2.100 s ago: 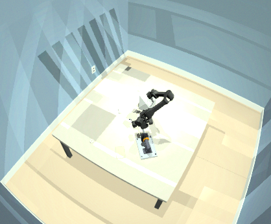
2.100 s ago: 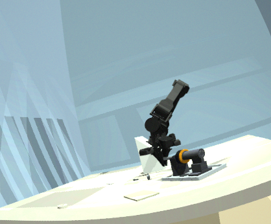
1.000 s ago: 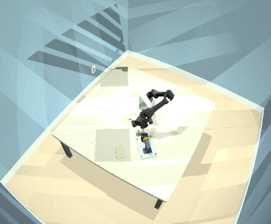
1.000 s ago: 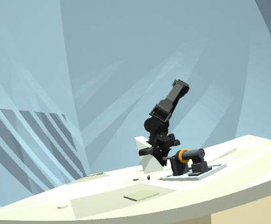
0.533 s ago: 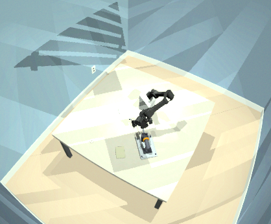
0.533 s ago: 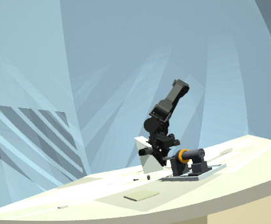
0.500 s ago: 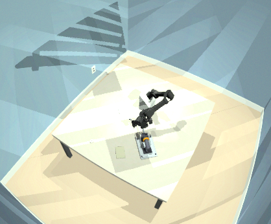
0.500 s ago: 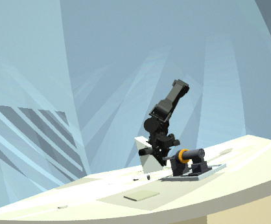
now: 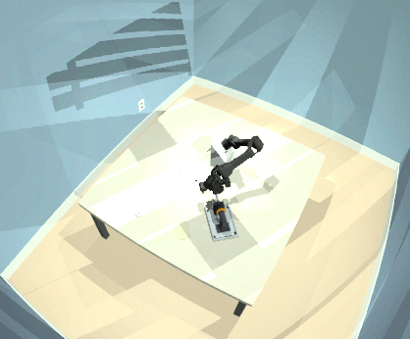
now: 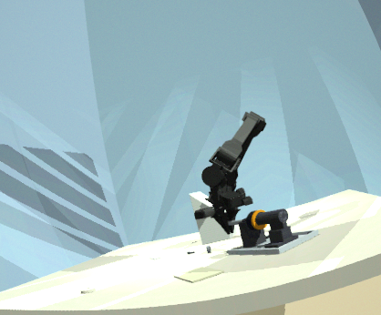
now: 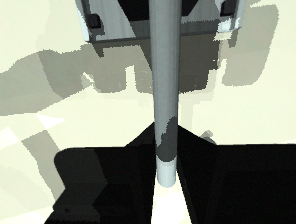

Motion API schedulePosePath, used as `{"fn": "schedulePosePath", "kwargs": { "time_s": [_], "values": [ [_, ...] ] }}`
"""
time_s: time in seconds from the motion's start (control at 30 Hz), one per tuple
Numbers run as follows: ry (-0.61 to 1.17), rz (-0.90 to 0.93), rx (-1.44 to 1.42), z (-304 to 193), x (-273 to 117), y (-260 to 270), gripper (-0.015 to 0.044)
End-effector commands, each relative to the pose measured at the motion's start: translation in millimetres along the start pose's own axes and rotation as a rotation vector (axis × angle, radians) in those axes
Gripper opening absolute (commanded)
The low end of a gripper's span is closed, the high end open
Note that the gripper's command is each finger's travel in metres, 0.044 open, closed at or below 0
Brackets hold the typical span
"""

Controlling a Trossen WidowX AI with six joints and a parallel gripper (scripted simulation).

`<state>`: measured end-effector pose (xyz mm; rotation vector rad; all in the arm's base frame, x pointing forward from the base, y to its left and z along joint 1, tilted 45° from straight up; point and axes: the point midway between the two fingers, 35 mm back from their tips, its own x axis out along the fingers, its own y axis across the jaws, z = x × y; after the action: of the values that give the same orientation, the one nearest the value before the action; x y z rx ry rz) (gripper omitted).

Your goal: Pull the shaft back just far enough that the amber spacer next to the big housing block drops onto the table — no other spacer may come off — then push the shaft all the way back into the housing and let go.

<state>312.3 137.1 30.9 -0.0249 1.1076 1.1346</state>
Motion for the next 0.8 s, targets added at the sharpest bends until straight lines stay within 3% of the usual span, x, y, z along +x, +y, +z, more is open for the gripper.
{"fn": "schedulePosePath", "kwargs": {
  "time_s": [0.0, 0.77],
  "values": [
    [0.004, 0.001, 0.0, -2.9, 0.5, 0.5, 0.0],
    [0.001, 0.0, 0.001, -2.6, 0.1, 0.1, 0.0]
  ]
}}
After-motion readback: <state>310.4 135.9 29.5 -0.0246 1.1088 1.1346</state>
